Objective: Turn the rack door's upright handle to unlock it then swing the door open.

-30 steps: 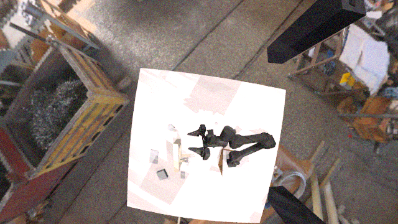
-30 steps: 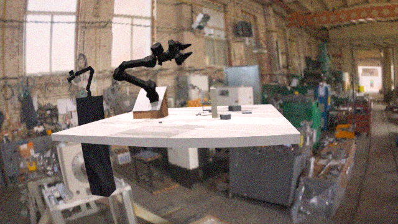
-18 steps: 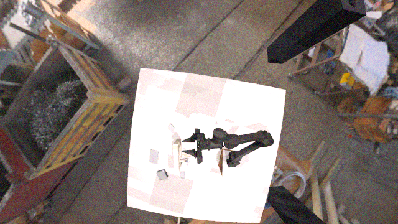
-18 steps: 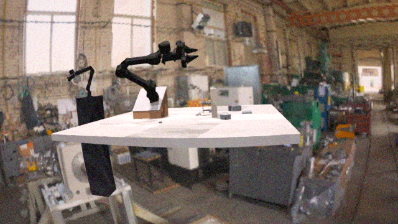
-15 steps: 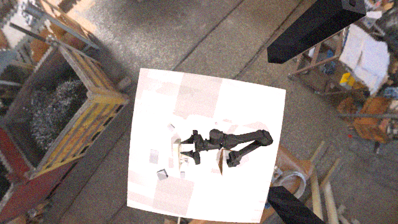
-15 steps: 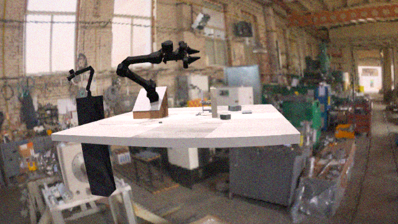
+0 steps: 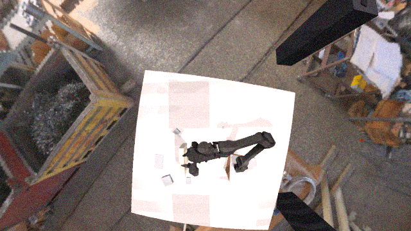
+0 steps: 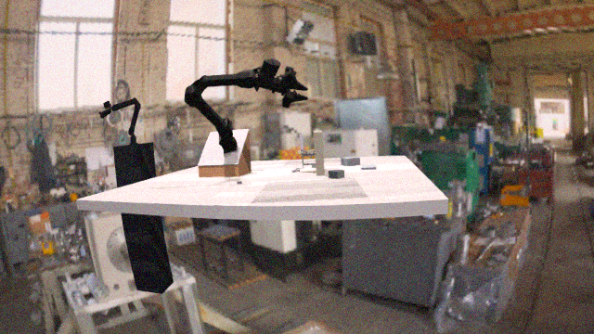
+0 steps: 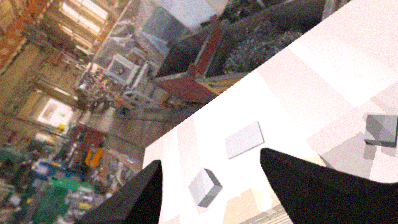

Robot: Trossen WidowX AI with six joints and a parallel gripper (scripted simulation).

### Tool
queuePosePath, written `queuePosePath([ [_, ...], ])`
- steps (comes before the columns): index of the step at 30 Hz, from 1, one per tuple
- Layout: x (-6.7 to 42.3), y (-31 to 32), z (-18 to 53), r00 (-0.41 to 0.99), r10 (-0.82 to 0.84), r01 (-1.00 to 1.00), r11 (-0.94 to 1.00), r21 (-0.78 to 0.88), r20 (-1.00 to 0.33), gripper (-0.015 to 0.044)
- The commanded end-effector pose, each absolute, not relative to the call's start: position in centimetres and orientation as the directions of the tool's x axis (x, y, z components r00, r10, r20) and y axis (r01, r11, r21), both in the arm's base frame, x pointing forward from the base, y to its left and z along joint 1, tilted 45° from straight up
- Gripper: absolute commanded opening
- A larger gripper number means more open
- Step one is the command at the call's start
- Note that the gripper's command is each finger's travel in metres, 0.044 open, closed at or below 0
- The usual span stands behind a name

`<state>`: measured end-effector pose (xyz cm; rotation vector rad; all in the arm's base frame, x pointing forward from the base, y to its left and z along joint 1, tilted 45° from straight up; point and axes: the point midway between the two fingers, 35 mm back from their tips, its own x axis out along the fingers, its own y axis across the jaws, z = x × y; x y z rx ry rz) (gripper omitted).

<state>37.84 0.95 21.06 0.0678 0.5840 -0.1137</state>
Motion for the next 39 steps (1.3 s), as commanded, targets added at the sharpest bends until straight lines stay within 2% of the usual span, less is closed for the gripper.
queuePosePath([
  [1, 38.3, 1.2, 19.7, 0.78, -0.11, 0.149, 0.989, 0.012, -0.616, 0.028],
  [11, 38.5, 1.7, 15.3, 0.606, -0.182, 0.203, 0.977, -0.071, -0.774, 0.028],
  [20, 38.1, 2.1, 11.8, 0.429, -0.264, 0.226, 0.957, -0.181, -0.864, 0.028],
  [29, 37.3, 2.3, 8.8, 0.253, -0.358, 0.218, 0.926, -0.308, -0.899, 0.028],
  [39, 36.2, 2.5, 6.3, 0.07, -0.475, 0.164, 0.873, -0.46, -0.877, 0.028],
])
